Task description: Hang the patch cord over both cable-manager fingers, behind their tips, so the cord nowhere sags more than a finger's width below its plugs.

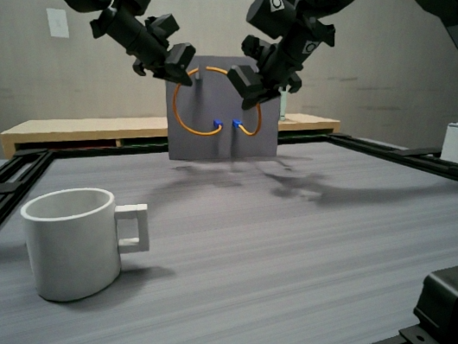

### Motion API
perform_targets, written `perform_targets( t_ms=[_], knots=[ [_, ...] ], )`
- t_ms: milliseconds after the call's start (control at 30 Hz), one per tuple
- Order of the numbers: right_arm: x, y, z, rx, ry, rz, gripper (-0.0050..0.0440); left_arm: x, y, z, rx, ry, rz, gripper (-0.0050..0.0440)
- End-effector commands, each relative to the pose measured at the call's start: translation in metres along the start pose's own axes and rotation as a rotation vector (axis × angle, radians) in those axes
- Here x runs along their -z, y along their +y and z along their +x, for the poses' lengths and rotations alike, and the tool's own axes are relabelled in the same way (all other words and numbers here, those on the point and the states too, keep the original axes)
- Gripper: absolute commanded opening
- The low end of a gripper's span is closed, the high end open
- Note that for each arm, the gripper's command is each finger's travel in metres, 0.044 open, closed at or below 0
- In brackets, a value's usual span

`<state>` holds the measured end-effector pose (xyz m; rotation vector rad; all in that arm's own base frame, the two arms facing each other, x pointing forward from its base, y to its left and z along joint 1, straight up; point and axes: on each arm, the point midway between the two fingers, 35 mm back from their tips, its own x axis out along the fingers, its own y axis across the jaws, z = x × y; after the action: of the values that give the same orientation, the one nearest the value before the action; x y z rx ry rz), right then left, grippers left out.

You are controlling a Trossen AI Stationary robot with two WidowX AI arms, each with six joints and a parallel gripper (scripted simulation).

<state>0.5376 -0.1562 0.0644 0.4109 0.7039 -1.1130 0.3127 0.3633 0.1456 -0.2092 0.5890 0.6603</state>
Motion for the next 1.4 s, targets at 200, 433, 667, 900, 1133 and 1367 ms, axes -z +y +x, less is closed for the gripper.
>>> perform_targets(
  t_ms=[200, 433, 667, 900, 1133, 1367],
  knots=[
    [-0.0270, 0.0025, -0.0247, -0.033, -0.036, 0.046, 0.0025, -0.0124, 0.0006, -0.0067, -0.003, -0.032, 0.007, 0.0040],
    [-0.0280, 0.0011, -0.0268, -0.024, -0.038, 0.049, 0.0025, -0.0124, 0.0006, -0.0067, -0.003, -0.032, 0.007, 0.0040],
    [-0.0284, -0.0003, -0.0283, -0.016, -0.038, 0.049, 0.0025, -0.0124, 0.0006, -0.0067, -0.003, -0.032, 0.007, 0.0040],
    [-0.0287, -0.0012, -0.0294, -0.010, -0.038, 0.049, 0.0025, -0.0124, 0.0006, -0.0067, -0.003, -0.032, 0.007, 0.0040],
    [-0.0292, -0.0025, -0.0309, -0.003, -0.038, 0.049, 0.0025, -0.0124, 0.0006, -0.0067, -0.003, -0.032, 0.007, 0.0040],
    [-0.0293, -0.0033, -0.0317, 0.002, -0.038, 0.048, 0.0025, -0.0124, 0.0006, -0.0067, -0.003, -0.032, 0.007, 0.0040]
  ],
)
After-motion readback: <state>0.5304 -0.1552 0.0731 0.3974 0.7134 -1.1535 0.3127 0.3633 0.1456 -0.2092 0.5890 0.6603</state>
